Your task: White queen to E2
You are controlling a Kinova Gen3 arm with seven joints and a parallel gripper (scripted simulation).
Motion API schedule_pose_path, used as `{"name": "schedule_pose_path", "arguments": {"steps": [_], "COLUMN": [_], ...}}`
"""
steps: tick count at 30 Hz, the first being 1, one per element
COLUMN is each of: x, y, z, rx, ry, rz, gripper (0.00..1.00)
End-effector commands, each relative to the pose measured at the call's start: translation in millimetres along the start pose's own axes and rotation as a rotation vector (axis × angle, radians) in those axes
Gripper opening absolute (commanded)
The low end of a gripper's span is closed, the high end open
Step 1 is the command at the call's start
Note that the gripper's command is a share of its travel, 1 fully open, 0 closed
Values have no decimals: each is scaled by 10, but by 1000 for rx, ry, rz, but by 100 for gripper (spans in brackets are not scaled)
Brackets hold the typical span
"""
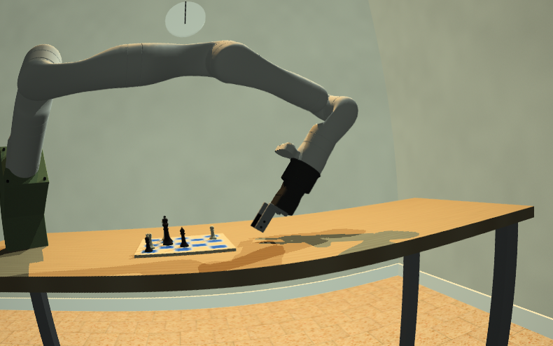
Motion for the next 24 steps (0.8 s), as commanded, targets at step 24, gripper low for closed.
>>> {"name": "schedule_pose_path", "arguments": {"steps": [24], "x": [-50], "y": [-84], "z": [13], "rx": [0], "ry": [0], "rz": [-2], "gripper": [100]}}
Point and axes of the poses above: the point where the finger pads meet when closed, its own y axis out along the fingers, its own z axis across the jaws, x = y × z, the point moved 8 cm from there along -y, back along the fingers, and after that the axes turned 14 degrees about -y, right-handed, at the moved point
